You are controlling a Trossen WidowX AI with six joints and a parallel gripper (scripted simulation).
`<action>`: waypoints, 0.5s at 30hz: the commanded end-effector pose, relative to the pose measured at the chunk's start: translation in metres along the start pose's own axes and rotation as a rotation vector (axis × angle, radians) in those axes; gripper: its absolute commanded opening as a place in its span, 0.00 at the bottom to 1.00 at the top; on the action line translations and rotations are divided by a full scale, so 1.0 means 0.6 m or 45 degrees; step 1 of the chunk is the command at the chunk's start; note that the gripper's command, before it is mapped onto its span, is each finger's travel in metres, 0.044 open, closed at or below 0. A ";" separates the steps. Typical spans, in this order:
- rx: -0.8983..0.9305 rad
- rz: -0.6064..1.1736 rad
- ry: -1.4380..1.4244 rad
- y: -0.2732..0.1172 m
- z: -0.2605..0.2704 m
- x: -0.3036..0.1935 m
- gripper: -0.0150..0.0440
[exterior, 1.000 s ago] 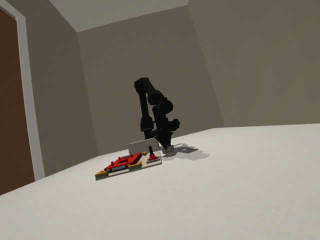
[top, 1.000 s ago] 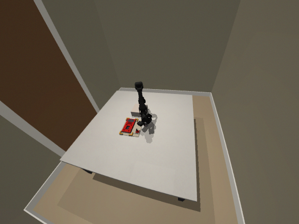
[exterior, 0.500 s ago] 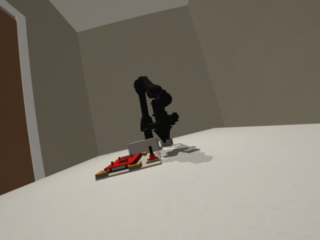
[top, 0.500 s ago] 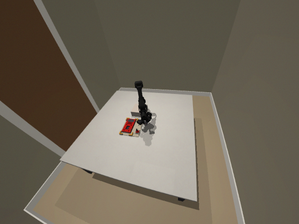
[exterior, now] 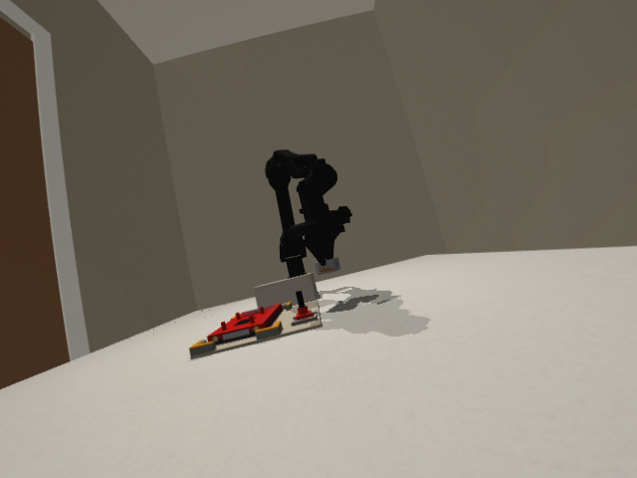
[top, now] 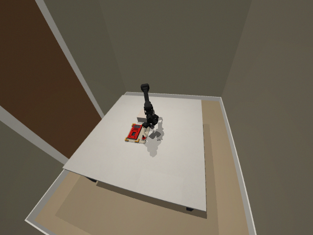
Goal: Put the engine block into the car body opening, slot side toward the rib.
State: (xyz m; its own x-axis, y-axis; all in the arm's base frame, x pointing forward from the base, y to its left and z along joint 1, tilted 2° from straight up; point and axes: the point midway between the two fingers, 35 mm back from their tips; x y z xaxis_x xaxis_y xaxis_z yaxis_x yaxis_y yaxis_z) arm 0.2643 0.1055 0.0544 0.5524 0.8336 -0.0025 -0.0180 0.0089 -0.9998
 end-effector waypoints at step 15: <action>-0.010 -0.004 0.007 -0.077 0.004 -0.010 0.25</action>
State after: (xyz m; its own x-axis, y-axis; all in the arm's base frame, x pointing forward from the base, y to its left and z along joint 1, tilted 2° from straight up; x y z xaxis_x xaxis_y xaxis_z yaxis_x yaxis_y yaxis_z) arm 0.2599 0.1031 0.0975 0.5542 0.8323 0.0019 -0.0127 0.0108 -0.9999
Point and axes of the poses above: the point midway between the two fingers, 35 mm back from their tips, its own y axis out along the fingers, its own z axis across the jaws, x = y × z, and after that the axes turned 4 degrees about y, right-handed
